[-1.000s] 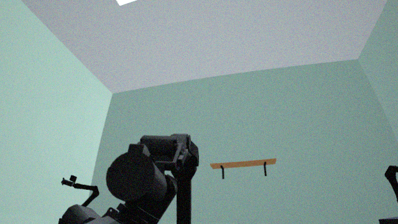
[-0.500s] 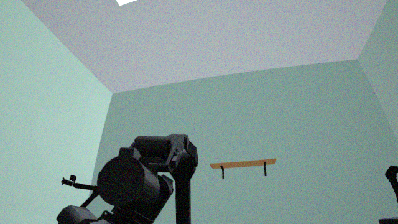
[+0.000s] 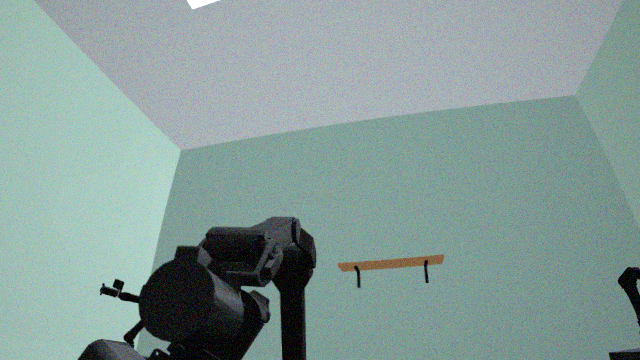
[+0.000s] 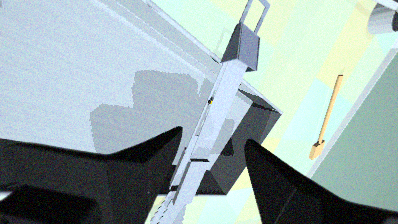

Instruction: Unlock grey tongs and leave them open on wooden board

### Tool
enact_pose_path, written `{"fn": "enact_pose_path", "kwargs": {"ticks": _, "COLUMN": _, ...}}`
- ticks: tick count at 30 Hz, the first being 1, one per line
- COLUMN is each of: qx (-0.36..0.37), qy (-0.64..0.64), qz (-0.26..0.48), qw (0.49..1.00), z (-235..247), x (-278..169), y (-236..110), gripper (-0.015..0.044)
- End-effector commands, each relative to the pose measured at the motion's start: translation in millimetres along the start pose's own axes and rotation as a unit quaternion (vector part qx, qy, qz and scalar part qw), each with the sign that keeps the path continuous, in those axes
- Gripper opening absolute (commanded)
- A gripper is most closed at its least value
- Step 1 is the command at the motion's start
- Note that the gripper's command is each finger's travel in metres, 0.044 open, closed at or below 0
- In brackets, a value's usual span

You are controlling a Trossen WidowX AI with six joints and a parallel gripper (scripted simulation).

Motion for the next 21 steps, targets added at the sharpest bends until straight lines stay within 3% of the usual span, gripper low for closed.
{"fn": "enact_pose_path", "kwargs": {"ticks": 1, "qx": 0.001, "qy": -0.006, "qz": 0.007, "qw": 1.000, "z": 3, "x": -2, "y": 12, "gripper": 0.0260}}
{"fn": "enact_pose_path", "kwargs": {"ticks": 21, "qx": 0.000, "qy": -0.006, "qz": 0.008, "qw": 1.000, "z": 3, "x": -2, "y": 45, "gripper": 0.0260}}
Point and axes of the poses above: the point midway between the two fingers, 35 mm back from their tips, its own y axis out along the fingers, its own z axis across the jaws, x = y × z, the point moved 3 cm from there along -y, back along the fingers, and after that the axes turned 9 degrees about -y, right-handed, at the moved point
